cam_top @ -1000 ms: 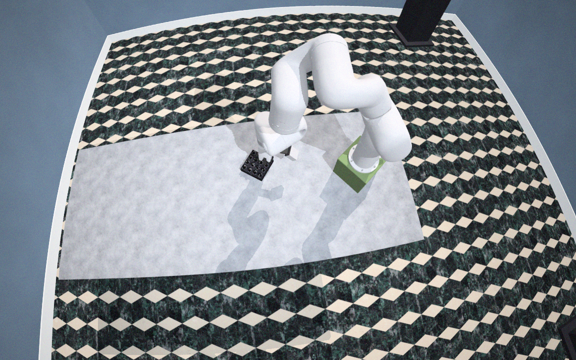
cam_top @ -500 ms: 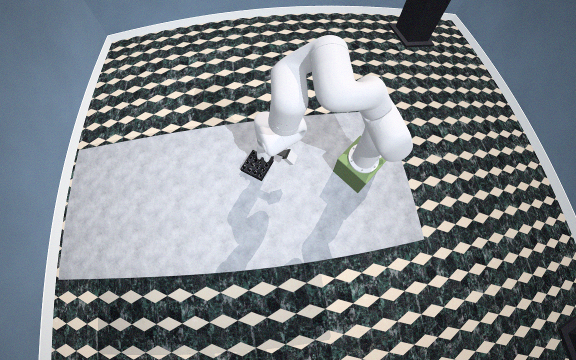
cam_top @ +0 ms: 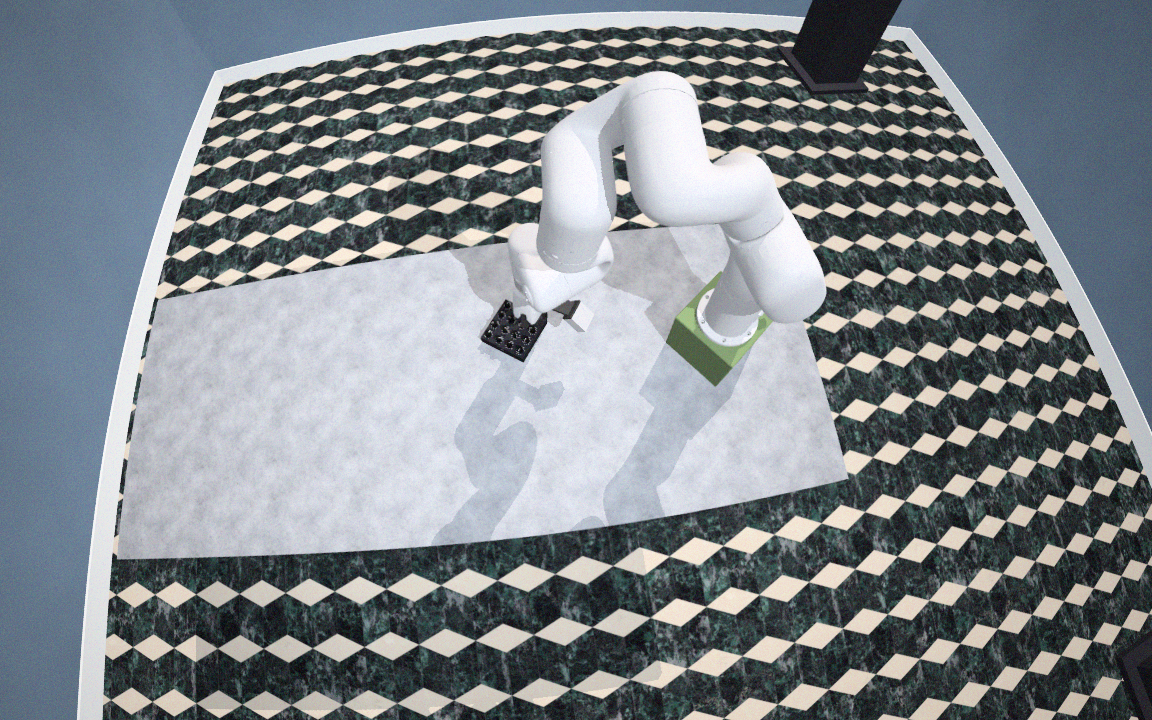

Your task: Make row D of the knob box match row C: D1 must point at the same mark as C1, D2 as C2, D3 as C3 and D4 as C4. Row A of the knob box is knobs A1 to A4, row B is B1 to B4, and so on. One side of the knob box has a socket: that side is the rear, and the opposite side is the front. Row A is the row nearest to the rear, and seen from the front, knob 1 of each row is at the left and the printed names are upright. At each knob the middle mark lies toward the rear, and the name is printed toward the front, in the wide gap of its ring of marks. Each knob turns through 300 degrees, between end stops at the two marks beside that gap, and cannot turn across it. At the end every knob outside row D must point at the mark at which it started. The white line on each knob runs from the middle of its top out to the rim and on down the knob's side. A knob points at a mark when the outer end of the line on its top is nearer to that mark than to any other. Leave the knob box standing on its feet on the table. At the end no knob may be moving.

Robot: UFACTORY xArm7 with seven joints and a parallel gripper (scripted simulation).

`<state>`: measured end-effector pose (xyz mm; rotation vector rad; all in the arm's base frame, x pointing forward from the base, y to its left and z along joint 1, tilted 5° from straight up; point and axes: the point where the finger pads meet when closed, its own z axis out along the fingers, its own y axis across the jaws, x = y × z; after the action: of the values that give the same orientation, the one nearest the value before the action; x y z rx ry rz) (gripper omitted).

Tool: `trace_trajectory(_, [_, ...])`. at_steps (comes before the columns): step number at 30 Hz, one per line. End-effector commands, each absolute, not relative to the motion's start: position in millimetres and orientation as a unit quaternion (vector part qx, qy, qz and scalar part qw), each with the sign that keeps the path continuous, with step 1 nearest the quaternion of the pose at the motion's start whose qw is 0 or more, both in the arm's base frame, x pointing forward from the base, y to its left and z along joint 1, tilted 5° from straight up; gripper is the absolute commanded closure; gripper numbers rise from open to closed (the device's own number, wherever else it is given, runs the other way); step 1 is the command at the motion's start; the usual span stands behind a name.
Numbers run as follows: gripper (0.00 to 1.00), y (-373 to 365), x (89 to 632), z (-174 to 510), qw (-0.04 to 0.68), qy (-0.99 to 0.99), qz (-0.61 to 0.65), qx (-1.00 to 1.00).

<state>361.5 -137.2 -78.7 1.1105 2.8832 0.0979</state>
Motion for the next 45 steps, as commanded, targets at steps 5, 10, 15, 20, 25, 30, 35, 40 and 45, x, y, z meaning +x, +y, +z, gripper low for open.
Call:
trace_trajectory(5, [0.92,-137.8,362.5,-77.9,0.027,0.932,0.032,0.360])
trace_trajectory(10, [0.92,-137.8,362.5,-77.9,0.027,0.932,0.032,0.360])
trace_trajectory(15, [0.81,-137.8,362.5,-77.9,0.027,0.932,0.032,0.360])
trace_trajectory(20, [0.81,-137.8,362.5,-77.9,0.027,0.932,0.032,0.360])
trace_trajectory(25, [0.81,-137.8,362.5,-77.9,0.027,0.932,0.032,0.360])
trace_trajectory(30, [0.81,-137.8,362.5,-77.9,0.027,0.932,0.032,0.360])
trace_trajectory(35, [0.81,-137.8,362.5,-77.9,0.027,0.932,0.032,0.360])
trace_trajectory(40, [0.81,-137.9,362.3,-75.4,0.027,0.932,0.032,0.360])
trace_trajectory(45, [0.81,-138.3,361.6,-64.8,0.027,0.932,0.032,0.360])
